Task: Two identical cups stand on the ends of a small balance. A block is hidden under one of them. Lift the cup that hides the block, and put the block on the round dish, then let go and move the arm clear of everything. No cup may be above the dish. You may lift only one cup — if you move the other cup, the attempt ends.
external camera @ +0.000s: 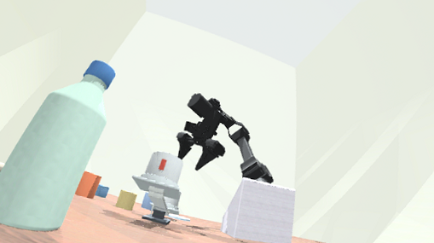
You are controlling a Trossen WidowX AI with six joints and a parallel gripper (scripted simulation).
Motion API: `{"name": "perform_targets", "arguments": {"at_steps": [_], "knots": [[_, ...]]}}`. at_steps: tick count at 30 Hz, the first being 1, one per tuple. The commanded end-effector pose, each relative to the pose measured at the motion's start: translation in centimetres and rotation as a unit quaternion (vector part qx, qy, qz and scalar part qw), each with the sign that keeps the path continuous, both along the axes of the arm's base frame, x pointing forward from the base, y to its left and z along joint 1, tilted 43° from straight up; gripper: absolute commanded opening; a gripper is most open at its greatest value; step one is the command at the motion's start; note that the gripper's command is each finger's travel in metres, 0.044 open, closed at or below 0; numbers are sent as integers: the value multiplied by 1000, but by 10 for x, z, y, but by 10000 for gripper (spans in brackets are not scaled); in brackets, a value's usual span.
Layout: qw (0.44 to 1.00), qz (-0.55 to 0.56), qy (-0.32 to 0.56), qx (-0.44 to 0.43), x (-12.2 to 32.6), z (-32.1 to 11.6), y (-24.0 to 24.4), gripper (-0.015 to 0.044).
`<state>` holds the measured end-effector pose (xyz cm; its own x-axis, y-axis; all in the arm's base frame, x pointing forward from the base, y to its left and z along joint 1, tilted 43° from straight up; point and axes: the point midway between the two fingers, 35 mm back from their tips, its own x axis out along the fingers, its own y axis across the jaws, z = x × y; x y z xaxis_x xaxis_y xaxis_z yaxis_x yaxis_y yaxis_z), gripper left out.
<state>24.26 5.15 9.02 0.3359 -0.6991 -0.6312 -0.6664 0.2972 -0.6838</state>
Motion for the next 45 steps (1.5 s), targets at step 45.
{"name": "perform_targets", "arguments": {"at_steps": [45], "knots": [[925, 173, 335, -33, 47, -7, -101, 440]]}}
